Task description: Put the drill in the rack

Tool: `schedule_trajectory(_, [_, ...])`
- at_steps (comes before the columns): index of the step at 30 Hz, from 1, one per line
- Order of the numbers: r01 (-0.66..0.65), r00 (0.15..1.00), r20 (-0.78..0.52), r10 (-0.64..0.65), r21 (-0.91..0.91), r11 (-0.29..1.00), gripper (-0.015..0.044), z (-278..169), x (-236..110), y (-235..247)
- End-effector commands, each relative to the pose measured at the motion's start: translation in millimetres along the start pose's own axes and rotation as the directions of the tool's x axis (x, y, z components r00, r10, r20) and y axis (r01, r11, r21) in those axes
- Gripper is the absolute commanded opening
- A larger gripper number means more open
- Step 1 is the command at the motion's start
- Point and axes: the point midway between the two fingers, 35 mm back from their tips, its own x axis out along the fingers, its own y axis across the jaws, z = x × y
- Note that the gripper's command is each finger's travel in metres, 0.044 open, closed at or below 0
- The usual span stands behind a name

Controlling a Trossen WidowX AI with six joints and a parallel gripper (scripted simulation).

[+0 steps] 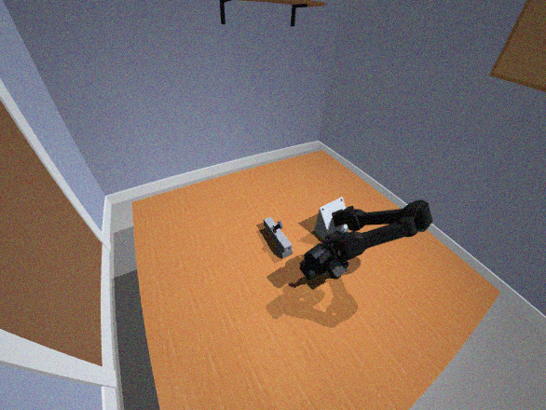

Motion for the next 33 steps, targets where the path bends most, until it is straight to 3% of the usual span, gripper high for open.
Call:
schedule_trajectory(1, [-0.010, 1.000, -0.013, 0.010, -0.004, 1.000, 0.0000, -4.1, 5.3, 3.1])
schedule_trajectory(33, [-0.010, 1.000, -0.014, 0.010, -0.004, 1.000, 0.0000, -6.9, 1.8, 3.1])
